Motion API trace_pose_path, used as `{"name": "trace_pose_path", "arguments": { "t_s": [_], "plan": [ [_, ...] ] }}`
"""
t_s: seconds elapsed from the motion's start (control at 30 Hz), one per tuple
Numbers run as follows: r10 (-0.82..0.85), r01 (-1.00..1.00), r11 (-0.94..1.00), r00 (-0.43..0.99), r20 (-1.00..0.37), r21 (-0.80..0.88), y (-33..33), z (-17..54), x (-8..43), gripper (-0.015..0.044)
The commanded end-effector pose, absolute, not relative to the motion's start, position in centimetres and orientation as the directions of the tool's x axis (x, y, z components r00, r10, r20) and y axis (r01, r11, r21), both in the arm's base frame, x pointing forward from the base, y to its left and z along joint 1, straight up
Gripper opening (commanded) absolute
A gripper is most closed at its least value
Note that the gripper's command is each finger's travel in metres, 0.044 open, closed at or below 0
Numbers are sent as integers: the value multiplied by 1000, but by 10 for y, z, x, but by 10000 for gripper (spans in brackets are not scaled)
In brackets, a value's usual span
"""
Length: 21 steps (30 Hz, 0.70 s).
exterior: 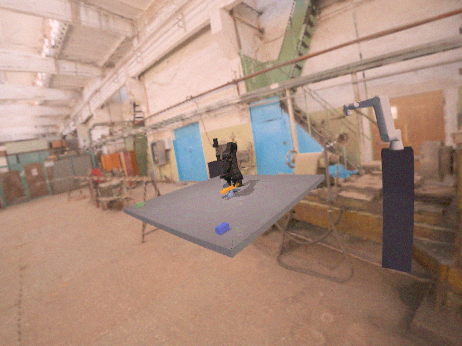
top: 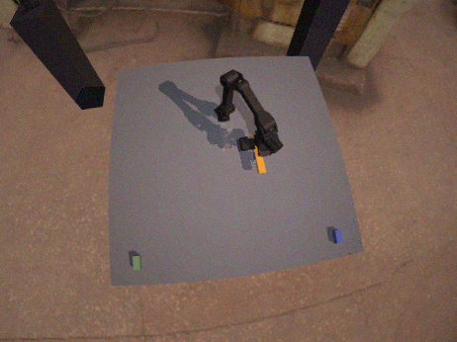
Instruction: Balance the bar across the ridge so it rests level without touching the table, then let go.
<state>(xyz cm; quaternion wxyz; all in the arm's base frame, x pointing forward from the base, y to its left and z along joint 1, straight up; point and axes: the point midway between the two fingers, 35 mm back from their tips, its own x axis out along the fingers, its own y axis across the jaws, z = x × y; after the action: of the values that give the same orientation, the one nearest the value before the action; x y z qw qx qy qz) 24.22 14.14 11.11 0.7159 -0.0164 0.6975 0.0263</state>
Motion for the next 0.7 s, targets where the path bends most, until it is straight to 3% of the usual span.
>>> {"name": "trace_pose_path", "arguments": {
  "t_s": [0.0,0.67],
  "plan": [
    [14,-60,998,23,-1000,12,141,110,243,0],
    [14,-60,998,23,-1000,12,142,108,243,0]
  ]
}}
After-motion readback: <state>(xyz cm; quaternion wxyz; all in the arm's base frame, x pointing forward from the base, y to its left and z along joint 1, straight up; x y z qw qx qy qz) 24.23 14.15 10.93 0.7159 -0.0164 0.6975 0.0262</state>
